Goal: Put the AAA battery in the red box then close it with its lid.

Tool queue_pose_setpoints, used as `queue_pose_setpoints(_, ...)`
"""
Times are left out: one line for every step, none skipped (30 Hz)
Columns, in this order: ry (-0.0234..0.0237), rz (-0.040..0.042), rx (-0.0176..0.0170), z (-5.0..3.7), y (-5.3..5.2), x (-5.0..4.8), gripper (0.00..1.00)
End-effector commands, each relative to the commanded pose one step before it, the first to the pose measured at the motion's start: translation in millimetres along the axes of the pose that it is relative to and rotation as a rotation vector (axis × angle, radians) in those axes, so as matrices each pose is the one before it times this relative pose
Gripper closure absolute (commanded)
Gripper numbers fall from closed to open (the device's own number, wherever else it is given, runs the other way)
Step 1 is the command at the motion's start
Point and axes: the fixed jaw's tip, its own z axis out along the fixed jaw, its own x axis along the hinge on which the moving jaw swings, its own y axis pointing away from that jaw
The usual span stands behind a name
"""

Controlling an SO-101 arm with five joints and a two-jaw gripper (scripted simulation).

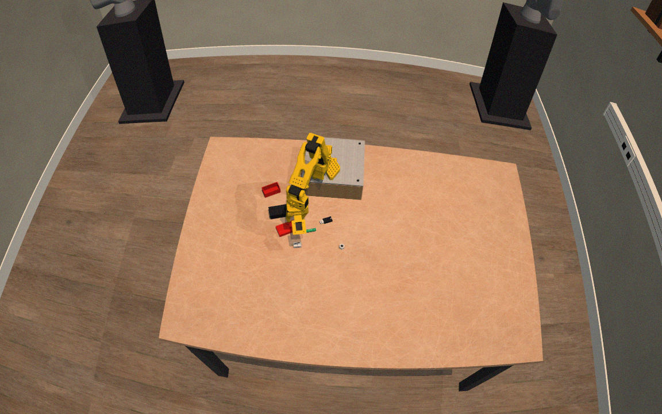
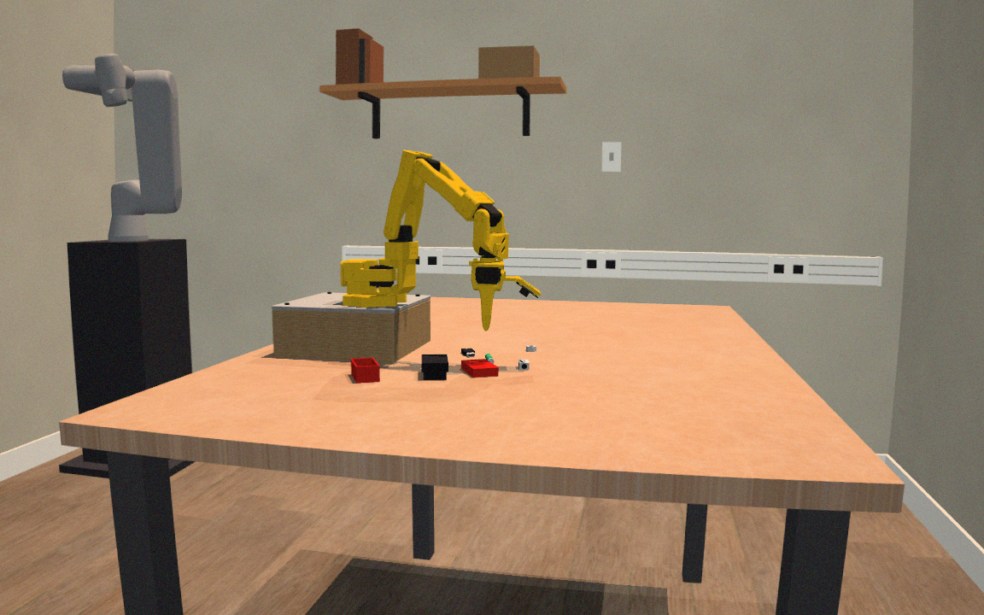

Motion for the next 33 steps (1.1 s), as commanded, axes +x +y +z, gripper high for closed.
queue_pose_setpoints(-0.02109, 0.07728, 0.01045, -2.449, 2.52, -3.099, 0.8)
queue_pose_setpoints(-0.00001, 0.03725, 0.0, 0.0, 0.91, -0.475, 0.8)
queue_pose_setpoints(0.0, 0.03704, 0.0, 0.006, 0.91, -0.438, 0.8)
queue_pose_setpoints(-0.00001, 0.03688, 0.0, 0.0, 0.91, -0.396, 0.8)
queue_pose_setpoints(0.00001, 0.0366, 0.00003, 0.0, 0.91, -0.353, 0.8)
queue_pose_setpoints(0.00001, 0.03638, 0.0, 0.006, 0.9, -0.319, 0.8)
queue_pose_setpoints(-0.00002, 0.0361, 0.0, 0.0, 0.89, -0.272, 0.8)
queue_pose_setpoints(0.0, 0.03582, 0.0, 0.006, 0.88, -0.24, 0.81)
queue_pose_setpoints(-0.00001, 0.0355, 0.00003, 0.0, 0.88, -0.201, 0.81)
queue_pose_setpoints(-0.00001, 0.03516, 0.0, 0.006, 0.85, -0.163, 0.81)
queue_pose_setpoints(0.00002, 0.03481, 0.0, 0.0, 0.85, -0.125, 0.81)
queue_pose_setpoints(-0.00001, 0.03446, -0.00001, 0.006, 0.83, -0.101, 0.81)
queue_pose_setpoints(0.0, 0.03402, 0.00003, 0.006, 0.81, -0.057, 0.81)
queue_pose_setpoints(0.00001, 0.03365, 0.0, 0.0, 0.79, -0.034, 0.81)
queue_pose_setpoints(0.0, 0.03321, 0.00002, 0.006, 0.77, 0.002, 0.82)
queue_pose_setpoints(0.0, 0.03274, -0.00001, 0.006, 0.75, 0.027, 0.82)
queue_pose_setpoints(0.0, 0.0, 0.0, 0.0, 0.0, 0.0, 0.82)
queue_pose_setpoints(0.0, 0.0, 0.0, 0.0, 0.0, 0.0, 0.82)
queue_pose_setpoints(-0.00002, 0.03231, 0.00002, 0.006, 0.73, 0.054, 0.82)
queue_pose_setpoints(0.00001, 0.03183, -0.00002, 0.0, 0.7, 0.081, 0.82)
queue_pose_setpoints(-0.00002, 0.03129, 0.0, 0.007, 0.68, 0.1, 0.82)
queue_pose_setpoints(0.0, 0.03082, 0.0, 0.006, 0.65, 0.123, 0.82)
queue_pose_setpoints(0.0, 0.03025, 0.00003, 0.0, 0.63, 0.145, 0.82)
queue_pose_setpoints(0.0, 0.02972, -0.00001, 0.006, 0.6, 0.158, 0.82)
queue_pose_setpoints(0.0, 0.02915, 0.00002, 0.006, 0.59, 0.178, 0.83)
queue_pose_setpoints(0.0, 0.02859, -0.00002, 0.006, 0.56, 0.193, 0.83)
queue_pose_setpoints(-0.00001, 0.02802, 0.00001, 0.006, 0.53, 0.209, 0.83)
queue_pose_setpoints(-0.00001, 0.0274, 0.0, 0.006, 0.5, 0.215, 0.83)
queue_pose_setpoints(-0.00001, 0.0268, 0.00003, 0.0, 0.48, 0.229, 0.83)
queue_pose_setpoints(-0.00001, 0.02614, -0.00001, 0.006, 0.45, 0.232, 0.83)
queue_pose_setpoints(0.00002, 0.02554, 0.00002, 0.006, 0.43, 0.242, 0.83)
queue_pose_setpoints(-0.00001, 0.02488, -0.00002, 0.006, 0.41, 0.244, 0.83)
queue_pose_setpoints(-0.00001, 0.02422, 0.0, 0.005, 0.39, 0.254, 0.83)
